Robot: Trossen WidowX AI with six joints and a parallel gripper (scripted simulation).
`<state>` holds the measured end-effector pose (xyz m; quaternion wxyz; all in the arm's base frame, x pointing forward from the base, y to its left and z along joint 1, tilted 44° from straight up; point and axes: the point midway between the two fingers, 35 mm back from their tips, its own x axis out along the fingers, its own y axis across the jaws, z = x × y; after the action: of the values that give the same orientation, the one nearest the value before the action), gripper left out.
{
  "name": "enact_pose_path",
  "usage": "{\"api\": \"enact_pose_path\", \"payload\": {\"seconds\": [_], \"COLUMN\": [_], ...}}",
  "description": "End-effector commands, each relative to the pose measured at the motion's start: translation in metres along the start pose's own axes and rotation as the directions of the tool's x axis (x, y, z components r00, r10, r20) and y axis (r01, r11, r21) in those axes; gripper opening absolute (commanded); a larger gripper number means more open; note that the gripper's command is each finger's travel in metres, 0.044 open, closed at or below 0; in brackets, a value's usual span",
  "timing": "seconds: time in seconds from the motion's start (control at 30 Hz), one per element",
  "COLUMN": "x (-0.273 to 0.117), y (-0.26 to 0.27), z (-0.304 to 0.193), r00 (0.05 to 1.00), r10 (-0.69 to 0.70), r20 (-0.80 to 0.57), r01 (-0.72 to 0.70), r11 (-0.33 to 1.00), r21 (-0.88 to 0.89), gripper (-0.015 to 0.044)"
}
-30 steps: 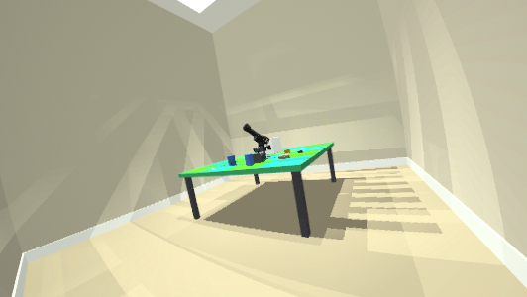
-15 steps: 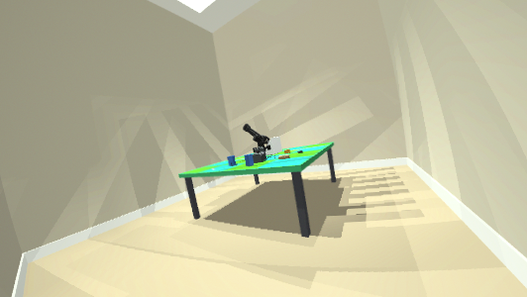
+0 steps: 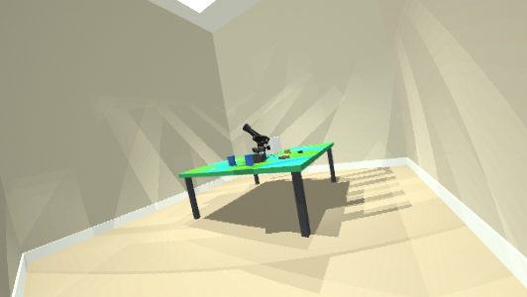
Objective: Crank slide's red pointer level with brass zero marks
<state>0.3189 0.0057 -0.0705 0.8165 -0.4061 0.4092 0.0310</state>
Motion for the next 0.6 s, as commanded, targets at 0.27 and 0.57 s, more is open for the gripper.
{"api": "enact_pose_path", "payload": {"seconds": [0.27,0.57], "x": [-0.0034,-0.0068], "y": [-0.012,-0.0167], "z": [0.0027,0.0057], "r00": [1.0,1.0], "r10": [-0.025,-0.025], "r20": [-0.002,-0.001], "r01": [0.025,0.025], "r11": [1.0,1.0], "r21": [0.008,0.008], "gripper": [0.0,0.0]}}
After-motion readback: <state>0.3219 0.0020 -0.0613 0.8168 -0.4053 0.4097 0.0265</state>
